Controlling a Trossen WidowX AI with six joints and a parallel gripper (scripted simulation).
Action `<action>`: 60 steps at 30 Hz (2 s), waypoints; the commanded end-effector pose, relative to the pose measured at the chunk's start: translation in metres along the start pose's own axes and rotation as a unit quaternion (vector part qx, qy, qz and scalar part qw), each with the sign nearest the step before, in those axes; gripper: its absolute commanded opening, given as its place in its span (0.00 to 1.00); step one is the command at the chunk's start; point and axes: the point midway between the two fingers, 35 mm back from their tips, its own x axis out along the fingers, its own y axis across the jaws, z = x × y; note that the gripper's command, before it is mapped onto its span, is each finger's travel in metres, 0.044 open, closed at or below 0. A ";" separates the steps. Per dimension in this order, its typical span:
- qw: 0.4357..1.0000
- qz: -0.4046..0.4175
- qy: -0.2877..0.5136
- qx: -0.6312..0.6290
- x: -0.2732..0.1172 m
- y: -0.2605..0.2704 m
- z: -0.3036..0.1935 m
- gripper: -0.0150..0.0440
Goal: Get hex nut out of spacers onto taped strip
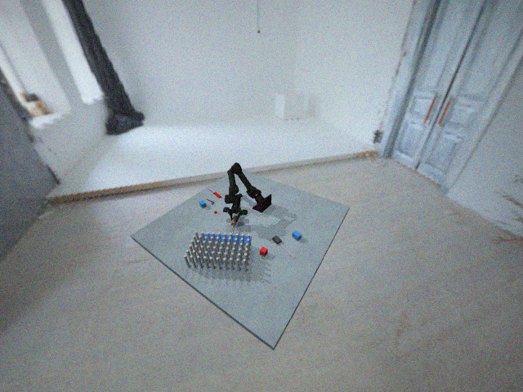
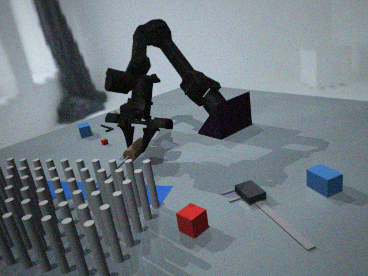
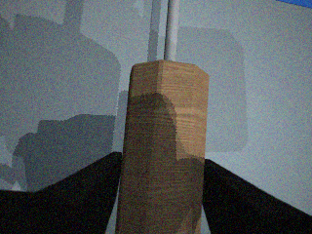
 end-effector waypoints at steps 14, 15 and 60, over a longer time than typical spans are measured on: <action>1.000 -0.002 -0.003 0.005 0.003 -0.003 0.011 0.25; 1.000 -0.002 -0.003 0.005 0.003 -0.003 0.011 0.25; 1.000 -0.003 -0.004 0.006 0.013 -0.004 0.033 0.25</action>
